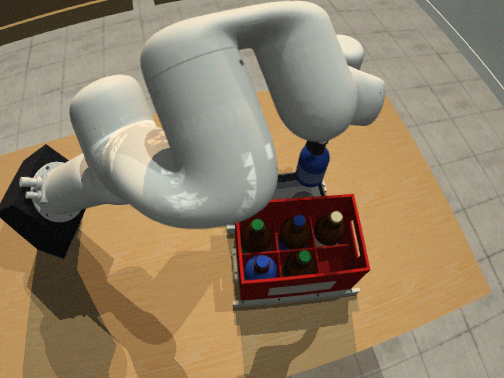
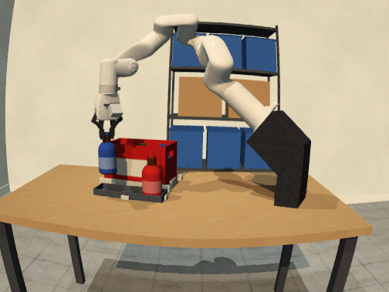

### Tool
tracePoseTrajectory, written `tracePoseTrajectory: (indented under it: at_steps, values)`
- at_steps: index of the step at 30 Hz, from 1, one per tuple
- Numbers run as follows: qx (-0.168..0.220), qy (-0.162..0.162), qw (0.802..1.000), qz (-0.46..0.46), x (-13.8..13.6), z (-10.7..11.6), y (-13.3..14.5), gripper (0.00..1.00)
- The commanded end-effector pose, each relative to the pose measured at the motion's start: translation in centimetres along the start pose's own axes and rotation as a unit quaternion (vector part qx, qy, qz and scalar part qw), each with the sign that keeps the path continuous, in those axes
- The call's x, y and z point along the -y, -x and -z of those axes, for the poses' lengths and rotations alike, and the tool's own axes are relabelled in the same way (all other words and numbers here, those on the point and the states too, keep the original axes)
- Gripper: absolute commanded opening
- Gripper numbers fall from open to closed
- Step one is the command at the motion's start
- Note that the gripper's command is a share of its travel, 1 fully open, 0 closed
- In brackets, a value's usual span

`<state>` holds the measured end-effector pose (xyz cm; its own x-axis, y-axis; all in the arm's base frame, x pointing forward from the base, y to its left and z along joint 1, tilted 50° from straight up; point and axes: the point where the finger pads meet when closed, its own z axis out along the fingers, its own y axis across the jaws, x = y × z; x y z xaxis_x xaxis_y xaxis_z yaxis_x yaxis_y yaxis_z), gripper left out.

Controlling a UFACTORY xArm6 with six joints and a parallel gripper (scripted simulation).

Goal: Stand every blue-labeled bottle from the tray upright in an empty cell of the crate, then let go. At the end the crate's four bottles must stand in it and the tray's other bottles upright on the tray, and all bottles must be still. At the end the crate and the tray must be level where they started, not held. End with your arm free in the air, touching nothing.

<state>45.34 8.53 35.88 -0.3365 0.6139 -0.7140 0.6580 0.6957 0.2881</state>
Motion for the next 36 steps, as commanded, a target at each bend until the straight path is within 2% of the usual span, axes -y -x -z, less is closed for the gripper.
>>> tracePoseTrajectory:
  at_steps: [1,36]
  values:
    - [0.000,0.002,1.000,-0.001,-0.10,0.33,0.08,0.00]
    - [0.000,0.002,1.000,-0.001,-0.10,0.69,0.08,0.00]
